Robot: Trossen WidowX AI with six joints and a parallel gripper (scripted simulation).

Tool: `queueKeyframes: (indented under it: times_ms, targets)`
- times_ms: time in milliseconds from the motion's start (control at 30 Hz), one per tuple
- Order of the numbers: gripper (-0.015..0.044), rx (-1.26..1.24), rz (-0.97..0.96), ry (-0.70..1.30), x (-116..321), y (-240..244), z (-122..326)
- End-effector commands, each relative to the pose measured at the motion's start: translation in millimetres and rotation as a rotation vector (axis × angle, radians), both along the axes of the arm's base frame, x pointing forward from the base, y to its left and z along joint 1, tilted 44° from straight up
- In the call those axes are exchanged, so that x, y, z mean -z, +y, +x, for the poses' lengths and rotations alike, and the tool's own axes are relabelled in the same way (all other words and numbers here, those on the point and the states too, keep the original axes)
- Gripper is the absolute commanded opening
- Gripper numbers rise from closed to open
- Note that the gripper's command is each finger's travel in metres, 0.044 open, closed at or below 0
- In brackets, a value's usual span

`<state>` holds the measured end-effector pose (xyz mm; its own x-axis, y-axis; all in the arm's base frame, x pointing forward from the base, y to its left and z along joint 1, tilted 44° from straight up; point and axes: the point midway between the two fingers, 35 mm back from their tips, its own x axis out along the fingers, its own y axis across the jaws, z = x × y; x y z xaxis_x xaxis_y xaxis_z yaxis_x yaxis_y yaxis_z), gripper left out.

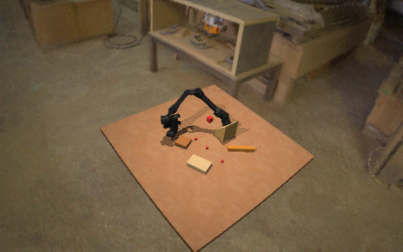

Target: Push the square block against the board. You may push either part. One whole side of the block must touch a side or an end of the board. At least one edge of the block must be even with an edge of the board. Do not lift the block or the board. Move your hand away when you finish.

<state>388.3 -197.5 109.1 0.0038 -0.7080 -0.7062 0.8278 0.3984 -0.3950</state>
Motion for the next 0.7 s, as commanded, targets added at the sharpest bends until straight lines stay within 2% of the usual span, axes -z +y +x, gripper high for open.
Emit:
queueKeyframes:
  times_ms: [0,133,300,533,667]
  targets:
    - [0.0000,-0.007,0.005,0.006,-3.0,-3.3,4.3]
    - [0.0000,0.000,0.000,0.000,-6.0,-1.8,3.4]
    - [0.0000,-0.007,0.007,0.006,-42.4,34.5,2.9]
    - [0.0000,-0.007,0.007,0.006,-41.7,35.2,2.1]
    - [0.0000,-0.007,0.007,0.007,-27.9,47.9,-14.3]
